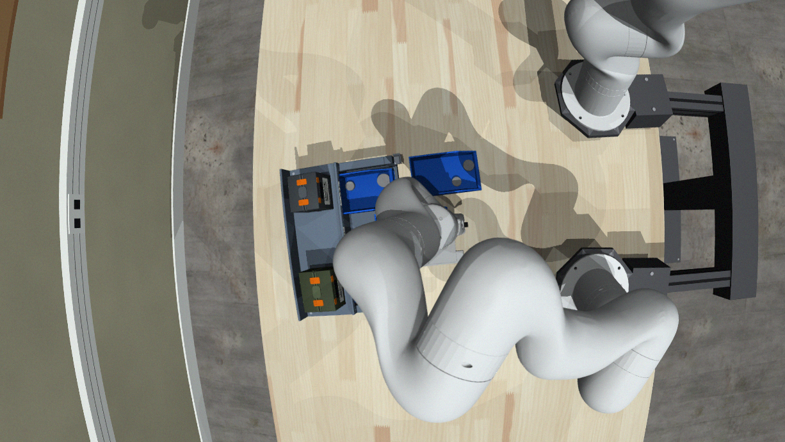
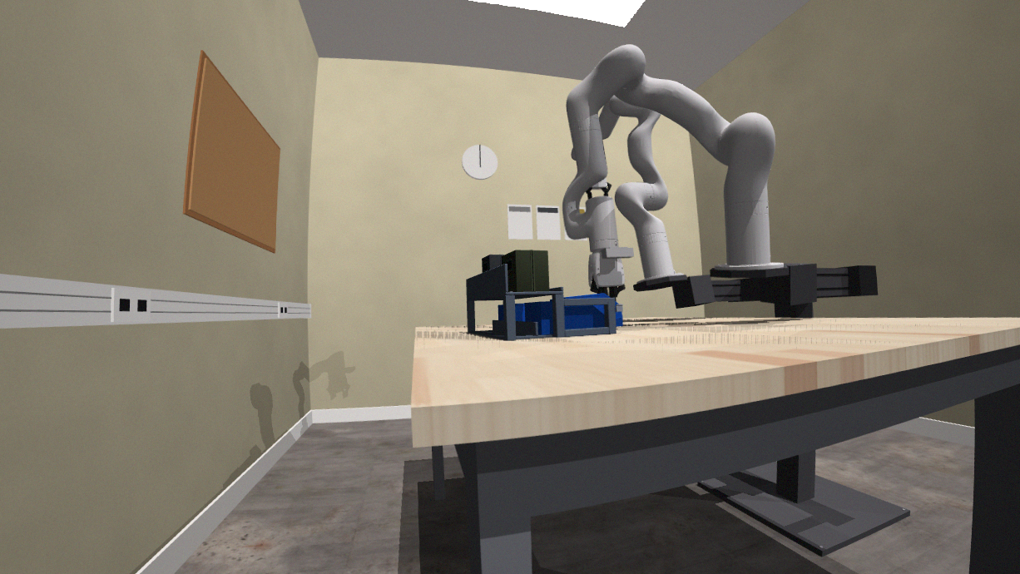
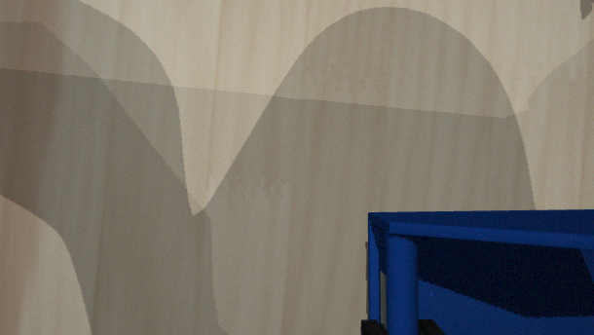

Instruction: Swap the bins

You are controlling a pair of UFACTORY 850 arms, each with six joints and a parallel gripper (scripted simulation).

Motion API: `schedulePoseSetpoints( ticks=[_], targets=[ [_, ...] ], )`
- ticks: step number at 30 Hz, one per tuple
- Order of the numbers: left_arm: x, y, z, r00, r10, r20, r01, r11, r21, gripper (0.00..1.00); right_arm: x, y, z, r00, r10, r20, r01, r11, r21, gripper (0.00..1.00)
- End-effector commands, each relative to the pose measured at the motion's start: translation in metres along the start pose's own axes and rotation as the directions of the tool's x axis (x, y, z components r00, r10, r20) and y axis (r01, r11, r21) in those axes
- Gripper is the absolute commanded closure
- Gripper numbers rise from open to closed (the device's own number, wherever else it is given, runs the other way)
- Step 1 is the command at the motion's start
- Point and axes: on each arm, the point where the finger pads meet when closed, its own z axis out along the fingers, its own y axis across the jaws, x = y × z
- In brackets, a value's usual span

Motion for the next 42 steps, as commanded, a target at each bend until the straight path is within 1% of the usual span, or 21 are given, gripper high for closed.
schedulePoseSetpoints(
  ticks=[1, 13, 42],
  targets=[
    [0.0, -0.009, 0.0, 1.0, -0.002, 0.029, 0.003, 0.999, -0.034, 1.0, 0.0, 0.0, -0.001, 1.0, 0.0, -0.002, 0.0, 1.0, 0.0, 0.0],
    [0.0, -0.028, 0.001, 1.0, -0.002, 0.029, 0.003, 0.999, -0.034, 1.0, 0.0, 0.0, -0.001, 1.0, 0.0, -0.002, 0.0, 1.0, 0.0, 0.0],
    [0.0, -0.032, 0.001, 1.0, -0.002, 0.029, 0.003, 0.999, -0.034, 1.0, 0.0, 0.0, -0.001, 1.0, 0.0, -0.002, 0.0, 1.0, 0.0, 0.0]
  ],
)
